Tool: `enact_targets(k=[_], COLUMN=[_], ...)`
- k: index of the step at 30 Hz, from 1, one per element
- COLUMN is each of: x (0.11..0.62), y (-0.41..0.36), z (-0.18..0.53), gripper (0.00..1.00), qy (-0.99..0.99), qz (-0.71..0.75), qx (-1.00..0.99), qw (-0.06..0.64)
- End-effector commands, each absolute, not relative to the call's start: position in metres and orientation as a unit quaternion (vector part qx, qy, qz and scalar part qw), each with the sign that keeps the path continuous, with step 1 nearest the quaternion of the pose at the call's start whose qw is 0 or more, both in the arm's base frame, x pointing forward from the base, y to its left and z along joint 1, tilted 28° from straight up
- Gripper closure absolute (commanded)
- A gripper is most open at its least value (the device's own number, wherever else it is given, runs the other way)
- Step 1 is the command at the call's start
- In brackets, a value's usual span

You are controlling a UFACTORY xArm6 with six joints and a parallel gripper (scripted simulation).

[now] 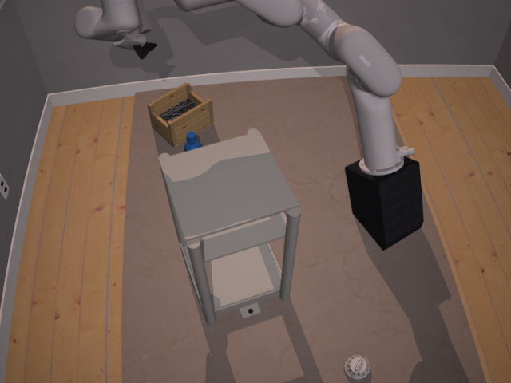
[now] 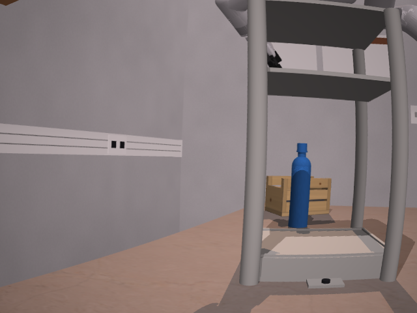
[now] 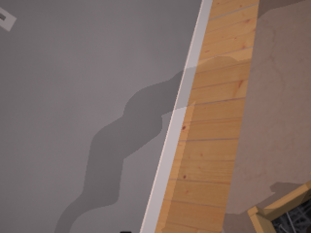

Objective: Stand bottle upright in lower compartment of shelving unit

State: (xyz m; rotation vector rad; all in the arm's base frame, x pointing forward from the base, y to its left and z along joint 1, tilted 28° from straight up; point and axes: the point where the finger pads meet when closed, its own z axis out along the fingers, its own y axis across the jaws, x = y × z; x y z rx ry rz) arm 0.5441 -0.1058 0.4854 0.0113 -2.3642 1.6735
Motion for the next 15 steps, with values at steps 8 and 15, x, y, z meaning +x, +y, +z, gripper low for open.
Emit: enact_targets(k=[8,15], x=[0.546,0.549], y=[-0.104,-0.099], z=[0.482,0.466], gripper=[0.0,0.0], qy=[-0.817,-0.834], qz=[0.565,0.541], qx=[0.017,0.052], qw=[0.113,0.093])
